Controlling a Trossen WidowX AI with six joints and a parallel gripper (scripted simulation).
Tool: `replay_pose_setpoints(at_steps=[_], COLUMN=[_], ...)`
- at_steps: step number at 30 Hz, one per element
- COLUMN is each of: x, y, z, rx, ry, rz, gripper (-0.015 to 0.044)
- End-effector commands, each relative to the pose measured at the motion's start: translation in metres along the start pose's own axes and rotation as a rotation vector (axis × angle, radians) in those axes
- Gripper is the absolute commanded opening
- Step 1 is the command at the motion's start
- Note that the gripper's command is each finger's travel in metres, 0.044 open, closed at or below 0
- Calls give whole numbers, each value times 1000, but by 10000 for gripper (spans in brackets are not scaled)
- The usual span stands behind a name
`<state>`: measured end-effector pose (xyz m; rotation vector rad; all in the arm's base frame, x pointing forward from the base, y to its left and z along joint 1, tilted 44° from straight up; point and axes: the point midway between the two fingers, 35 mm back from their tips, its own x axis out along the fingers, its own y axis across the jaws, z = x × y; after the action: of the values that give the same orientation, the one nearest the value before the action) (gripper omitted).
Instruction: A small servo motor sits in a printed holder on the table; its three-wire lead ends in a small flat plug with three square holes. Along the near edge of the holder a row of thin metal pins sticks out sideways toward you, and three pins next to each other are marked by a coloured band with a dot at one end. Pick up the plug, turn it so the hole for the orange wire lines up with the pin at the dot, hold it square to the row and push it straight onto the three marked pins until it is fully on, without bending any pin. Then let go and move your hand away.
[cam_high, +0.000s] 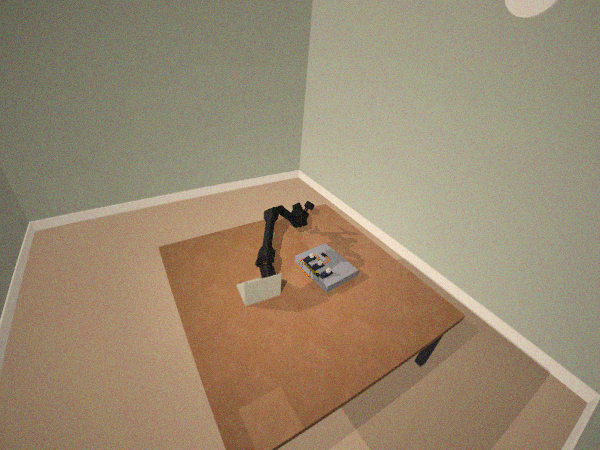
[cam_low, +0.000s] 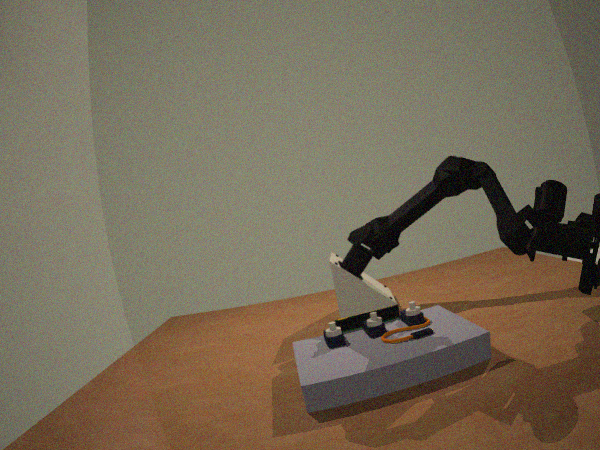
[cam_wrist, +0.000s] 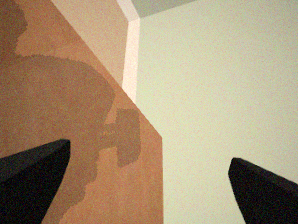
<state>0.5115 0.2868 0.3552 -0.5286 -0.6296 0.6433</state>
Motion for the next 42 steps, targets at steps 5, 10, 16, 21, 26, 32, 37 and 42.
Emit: replay_pose_setpoints(at_steps=[5, 10, 16, 21, 26, 32, 37, 42], x=[-4, -15, -34, -53, -72, -96, -117, -139], y=[-5, -21, -42, -58, -72, -86, -96, -104], z=[1, 5, 11, 15, 20, 25, 29, 33], rx=[9, 37, 76, 104, 139, 180, 215, 249], ry=[12, 48, 100, 146, 188, 237, 277, 315], rz=[-7, -31, -68, -97, -132, -177, -216, -257], gripper=[269, 137, 115, 115, 115, 115, 115, 115])
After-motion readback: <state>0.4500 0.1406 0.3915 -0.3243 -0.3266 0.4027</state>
